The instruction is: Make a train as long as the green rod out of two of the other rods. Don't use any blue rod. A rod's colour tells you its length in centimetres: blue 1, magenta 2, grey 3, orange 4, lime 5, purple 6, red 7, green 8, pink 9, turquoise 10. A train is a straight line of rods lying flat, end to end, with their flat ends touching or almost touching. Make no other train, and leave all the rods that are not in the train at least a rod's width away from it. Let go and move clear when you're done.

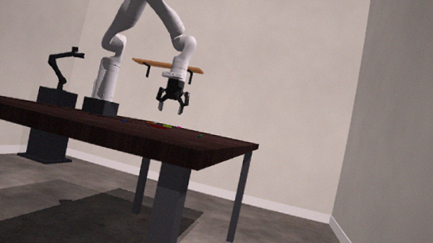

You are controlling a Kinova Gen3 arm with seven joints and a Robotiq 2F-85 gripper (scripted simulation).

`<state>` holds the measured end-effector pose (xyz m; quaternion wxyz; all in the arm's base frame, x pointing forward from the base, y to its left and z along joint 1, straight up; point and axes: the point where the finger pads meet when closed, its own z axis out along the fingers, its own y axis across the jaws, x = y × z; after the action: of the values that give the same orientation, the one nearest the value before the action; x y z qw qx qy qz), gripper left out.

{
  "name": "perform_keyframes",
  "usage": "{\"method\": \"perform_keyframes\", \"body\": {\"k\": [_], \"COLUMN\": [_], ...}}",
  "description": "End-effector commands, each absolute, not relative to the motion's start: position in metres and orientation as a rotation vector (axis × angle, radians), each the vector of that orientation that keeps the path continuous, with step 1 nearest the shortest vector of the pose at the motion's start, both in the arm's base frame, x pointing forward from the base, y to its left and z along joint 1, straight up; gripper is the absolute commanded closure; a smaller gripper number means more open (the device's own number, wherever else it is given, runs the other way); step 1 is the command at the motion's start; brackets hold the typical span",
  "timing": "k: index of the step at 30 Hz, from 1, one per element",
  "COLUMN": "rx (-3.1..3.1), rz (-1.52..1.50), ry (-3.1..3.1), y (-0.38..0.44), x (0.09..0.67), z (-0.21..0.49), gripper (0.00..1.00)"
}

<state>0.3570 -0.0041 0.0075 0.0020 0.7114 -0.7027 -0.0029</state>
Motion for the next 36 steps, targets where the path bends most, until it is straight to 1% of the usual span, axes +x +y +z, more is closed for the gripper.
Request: {"method": "perform_keyframes", "body": {"k": [1,9,19,21,27,36], "rx": [2.233,2.233,2.231,2.231,2.231,2.230], "rz": [-0.007,-0.007,-0.008,-0.008,-0.009,-0.009], "ry": [-2.205,-2.205,-2.206,-2.206,-2.206,-2.206], "y": [-0.004,-0.011,-0.105,-0.105,-0.158,-0.163], "x": [0.357,0.357,0.343,0.343,0.323,0.320], "z": [0.008,0.008,0.009,0.009,0.009,0.009], "gripper": [0.00,0.00,0.00,0.00,0.00,0.00]}}
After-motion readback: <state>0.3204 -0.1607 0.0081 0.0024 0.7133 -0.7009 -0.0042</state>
